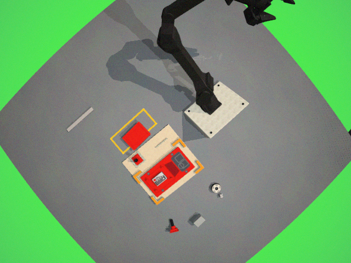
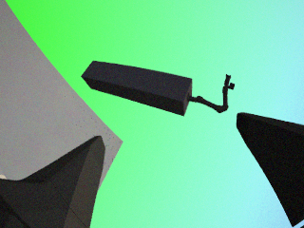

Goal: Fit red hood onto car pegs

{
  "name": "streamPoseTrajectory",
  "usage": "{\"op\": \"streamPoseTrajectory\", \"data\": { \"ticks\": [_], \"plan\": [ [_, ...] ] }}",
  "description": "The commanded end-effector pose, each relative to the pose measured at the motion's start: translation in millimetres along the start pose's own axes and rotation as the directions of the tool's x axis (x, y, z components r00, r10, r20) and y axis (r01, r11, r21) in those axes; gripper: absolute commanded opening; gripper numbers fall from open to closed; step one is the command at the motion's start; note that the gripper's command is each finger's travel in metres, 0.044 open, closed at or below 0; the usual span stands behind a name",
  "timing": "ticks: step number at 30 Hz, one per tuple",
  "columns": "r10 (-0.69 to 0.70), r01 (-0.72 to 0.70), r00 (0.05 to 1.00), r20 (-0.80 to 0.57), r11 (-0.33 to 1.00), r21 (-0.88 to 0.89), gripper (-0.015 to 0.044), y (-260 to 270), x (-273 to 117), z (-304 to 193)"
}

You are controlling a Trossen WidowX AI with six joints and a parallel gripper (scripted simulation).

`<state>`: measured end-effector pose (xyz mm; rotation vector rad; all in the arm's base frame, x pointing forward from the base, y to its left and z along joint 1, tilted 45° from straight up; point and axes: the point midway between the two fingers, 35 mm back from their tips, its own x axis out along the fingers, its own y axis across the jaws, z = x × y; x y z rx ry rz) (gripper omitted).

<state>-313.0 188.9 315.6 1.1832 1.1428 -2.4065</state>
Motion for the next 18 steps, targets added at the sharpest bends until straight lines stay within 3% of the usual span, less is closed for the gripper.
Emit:
{"op": "streamPoseTrajectory", "data": {
  "ticks": [1, 9, 18],
  "plan": [
    [-0.001, 0.001, 1.0, -0.007, 1.0, 0.008, 0.044, 0, 0, -3],
    [0.013, 0.11, 0.956, -0.294, 0.91, 0.4, 0.044, 3, -15, -124],
    [0.15, 0.387, 0.813, -0.563, 0.582, 0.715, 0.044, 46, -60, -261]
  ]
}}
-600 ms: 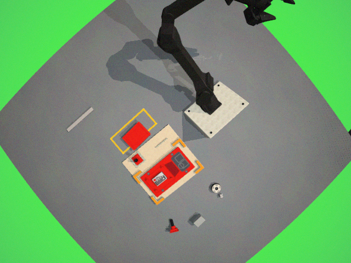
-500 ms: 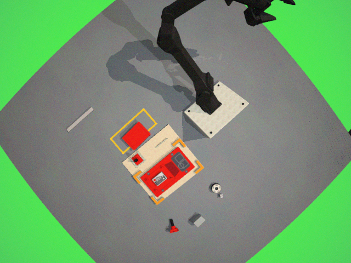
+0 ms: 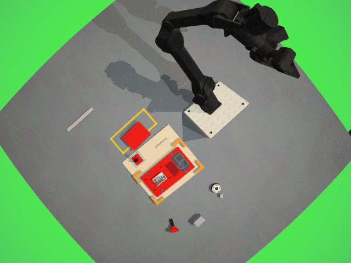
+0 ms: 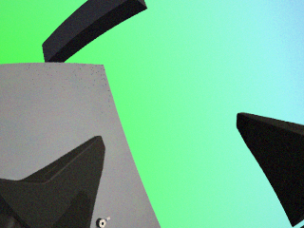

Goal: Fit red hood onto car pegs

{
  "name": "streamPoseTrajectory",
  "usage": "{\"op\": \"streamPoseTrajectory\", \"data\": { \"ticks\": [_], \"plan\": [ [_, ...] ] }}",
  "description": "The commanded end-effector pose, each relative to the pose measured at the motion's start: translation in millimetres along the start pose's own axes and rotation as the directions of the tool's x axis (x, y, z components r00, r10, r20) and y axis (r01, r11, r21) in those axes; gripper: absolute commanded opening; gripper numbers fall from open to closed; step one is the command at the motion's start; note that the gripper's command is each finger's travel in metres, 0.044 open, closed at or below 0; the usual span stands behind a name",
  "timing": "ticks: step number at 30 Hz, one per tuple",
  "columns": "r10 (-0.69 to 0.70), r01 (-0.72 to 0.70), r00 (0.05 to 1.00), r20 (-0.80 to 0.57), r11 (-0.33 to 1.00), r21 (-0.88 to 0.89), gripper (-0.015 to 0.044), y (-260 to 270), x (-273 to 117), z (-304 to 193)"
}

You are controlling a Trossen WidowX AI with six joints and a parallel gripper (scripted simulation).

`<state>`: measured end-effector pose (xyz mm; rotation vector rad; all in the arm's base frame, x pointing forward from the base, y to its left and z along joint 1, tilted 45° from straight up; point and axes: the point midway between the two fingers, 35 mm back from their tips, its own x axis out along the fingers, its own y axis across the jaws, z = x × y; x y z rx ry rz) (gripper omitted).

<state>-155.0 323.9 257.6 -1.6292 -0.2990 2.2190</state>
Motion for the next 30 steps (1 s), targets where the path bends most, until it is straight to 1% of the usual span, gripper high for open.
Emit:
{"op": "streamPoseTrajectory", "data": {
  "ticks": [1, 6, 9, 12, 17, 20, 23, 26, 30],
  "plan": [
    [-0.014, 0.058, 0.985, -0.17, 0.964, 0.26, 0.044, -21, 11, -72],
    [0.014, 0.146, 0.945, -0.327, 0.875, 0.461, 0.044, -32, 9, -153],
    [0.051, 0.213, 0.91, -0.411, 0.793, 0.571, 0.044, -30, 5, -200],
    [0.097, 0.295, 0.87, -0.484, 0.683, 0.668, 0.044, -24, -2, -243],
    [0.199, 0.464, 0.79, -0.58, 0.423, 0.778, 0.044, 2, -20, -318],
    [0.284, 0.564, 0.731, -0.62, 0.261, 0.784, 0.044, 25, -34, -359],
    [0.377, 0.657, 0.669, -0.64, 0.102, 0.747, 0.044, 53, -49, -397],
    [0.474, 0.741, 0.607, -0.638, -0.046, 0.67, 0.044, 86, -65, -429],
    [0.603, 0.83, 0.526, -0.599, -0.212, 0.515, 0.044, 137, -87, -462]
  ]
}}
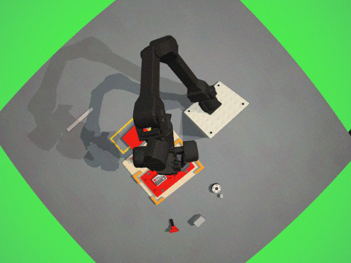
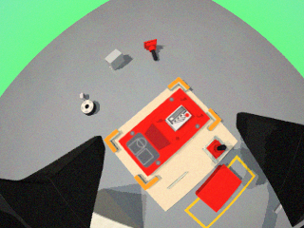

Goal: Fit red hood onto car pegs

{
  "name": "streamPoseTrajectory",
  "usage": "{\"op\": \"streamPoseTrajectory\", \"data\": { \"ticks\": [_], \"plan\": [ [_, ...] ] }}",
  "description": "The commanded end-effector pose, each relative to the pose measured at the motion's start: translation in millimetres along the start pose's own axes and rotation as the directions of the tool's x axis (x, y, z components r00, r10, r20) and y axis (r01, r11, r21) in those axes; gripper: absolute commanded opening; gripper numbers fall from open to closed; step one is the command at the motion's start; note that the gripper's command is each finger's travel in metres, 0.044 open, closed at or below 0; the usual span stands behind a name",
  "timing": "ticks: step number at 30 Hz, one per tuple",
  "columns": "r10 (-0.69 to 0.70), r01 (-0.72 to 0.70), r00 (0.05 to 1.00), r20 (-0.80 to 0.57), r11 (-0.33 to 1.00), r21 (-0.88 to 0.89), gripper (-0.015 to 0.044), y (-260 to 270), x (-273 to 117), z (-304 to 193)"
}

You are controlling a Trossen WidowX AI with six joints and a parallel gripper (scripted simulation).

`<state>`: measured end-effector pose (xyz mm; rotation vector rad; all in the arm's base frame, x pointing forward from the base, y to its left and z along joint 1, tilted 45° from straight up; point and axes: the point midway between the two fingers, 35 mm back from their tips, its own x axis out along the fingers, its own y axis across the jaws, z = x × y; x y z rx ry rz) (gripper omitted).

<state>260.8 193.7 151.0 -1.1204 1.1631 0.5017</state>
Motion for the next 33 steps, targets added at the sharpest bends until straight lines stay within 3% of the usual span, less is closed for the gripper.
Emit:
{"op": "streamPoseTrajectory", "data": {
  "ticks": [1, 7, 13, 33],
  "plan": [
    [-0.043, 0.09, 0.982, -0.186, 0.964, 0.251, 0.044, -44, 38, -46],
    [-0.041, 0.276, 0.906, -0.422, 0.812, 0.513, 0.044, -92, 76, -121],
    [0.018, 0.475, 0.79, -0.612, 0.614, 0.631, 0.044, -116, 98, -199],
    [0.021, 0.482, 0.786, -0.618, 0.606, 0.633, 0.044, -117, 106, -206]
  ]
}}
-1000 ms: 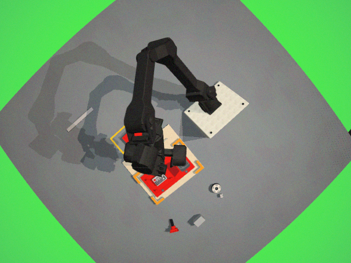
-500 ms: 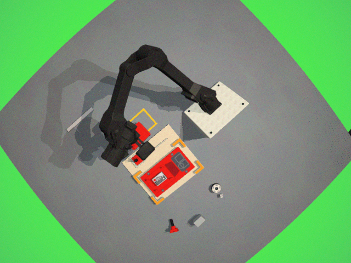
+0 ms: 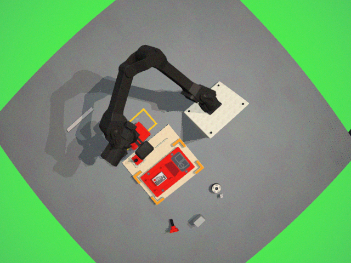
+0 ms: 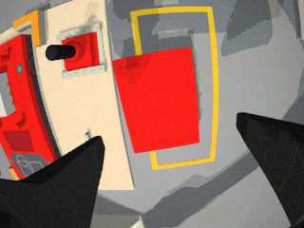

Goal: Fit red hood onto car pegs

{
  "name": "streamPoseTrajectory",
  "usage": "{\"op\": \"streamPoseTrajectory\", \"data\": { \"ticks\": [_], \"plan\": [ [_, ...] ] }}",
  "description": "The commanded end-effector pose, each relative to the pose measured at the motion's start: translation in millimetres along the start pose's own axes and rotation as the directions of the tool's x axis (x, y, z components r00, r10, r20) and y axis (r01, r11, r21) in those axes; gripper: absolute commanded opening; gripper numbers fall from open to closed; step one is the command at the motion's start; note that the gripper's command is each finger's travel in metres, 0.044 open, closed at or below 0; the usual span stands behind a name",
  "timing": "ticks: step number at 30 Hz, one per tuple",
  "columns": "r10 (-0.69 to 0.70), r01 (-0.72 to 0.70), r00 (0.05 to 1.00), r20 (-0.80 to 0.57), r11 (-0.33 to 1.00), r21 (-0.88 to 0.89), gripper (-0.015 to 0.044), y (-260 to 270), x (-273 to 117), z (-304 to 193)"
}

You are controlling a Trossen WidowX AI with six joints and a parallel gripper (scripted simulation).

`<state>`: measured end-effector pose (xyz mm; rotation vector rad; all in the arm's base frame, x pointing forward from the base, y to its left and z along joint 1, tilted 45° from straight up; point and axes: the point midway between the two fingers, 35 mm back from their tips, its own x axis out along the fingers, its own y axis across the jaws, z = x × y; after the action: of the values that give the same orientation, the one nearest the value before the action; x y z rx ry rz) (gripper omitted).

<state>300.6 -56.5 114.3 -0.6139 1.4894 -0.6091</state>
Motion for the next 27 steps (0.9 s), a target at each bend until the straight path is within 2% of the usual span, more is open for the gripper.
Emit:
{"op": "streamPoseTrajectory", "data": {
  "ticks": [1, 27],
  "plan": [
    [-0.006, 0.006, 1.0, -0.006, 1.0, -0.01, 0.044, 1, 6, -2],
    [-0.007, 0.007, 1.0, -0.006, 1.0, -0.01, 0.044, 2, 31, 0]
  ]
}}
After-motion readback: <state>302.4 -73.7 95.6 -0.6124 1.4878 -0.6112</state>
